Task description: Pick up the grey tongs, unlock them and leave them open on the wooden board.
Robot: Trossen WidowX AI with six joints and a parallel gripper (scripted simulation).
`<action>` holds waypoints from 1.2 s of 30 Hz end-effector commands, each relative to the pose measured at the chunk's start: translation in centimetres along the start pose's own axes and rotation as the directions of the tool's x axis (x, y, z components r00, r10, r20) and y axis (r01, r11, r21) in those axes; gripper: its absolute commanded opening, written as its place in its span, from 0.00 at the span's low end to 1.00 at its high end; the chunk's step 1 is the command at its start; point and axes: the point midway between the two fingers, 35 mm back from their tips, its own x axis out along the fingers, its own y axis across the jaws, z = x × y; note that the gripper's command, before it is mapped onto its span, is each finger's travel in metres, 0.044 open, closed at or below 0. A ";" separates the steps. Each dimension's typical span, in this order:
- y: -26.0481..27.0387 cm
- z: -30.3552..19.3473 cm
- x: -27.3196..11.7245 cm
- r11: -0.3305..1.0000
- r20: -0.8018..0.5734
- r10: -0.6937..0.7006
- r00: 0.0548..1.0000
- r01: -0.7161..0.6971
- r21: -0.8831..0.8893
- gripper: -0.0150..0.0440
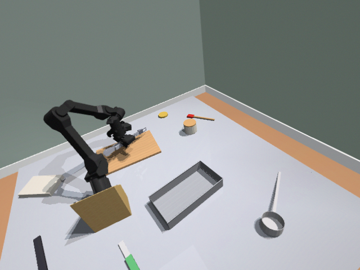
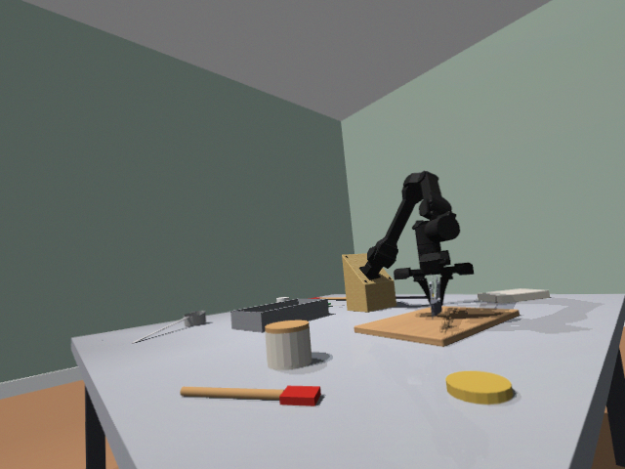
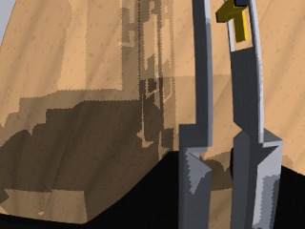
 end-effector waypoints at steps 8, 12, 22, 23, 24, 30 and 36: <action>0.0 0.0 0.0 1.000 0.000 0.001 1.000 -0.001 -0.001 0.89; 0.0 0.0 0.0 1.000 0.000 0.001 1.000 -0.001 -0.001 1.00; -6.9 1.2 -2.4 0.997 -0.027 -0.069 0.997 0.069 -0.020 1.00; -7.9 1.1 -2.9 0.997 -0.034 -0.073 0.997 0.072 -0.020 1.00; -8.9 1.1 -3.4 0.997 -0.040 -0.074 0.996 0.073 -0.020 1.00; -13.7 0.3 -6.6 0.999 -0.035 -0.043 0.998 0.043 -0.005 1.00; -15.2 -0.1 -8.3 1.000 -0.008 -0.019 1.000 0.019 0.005 1.00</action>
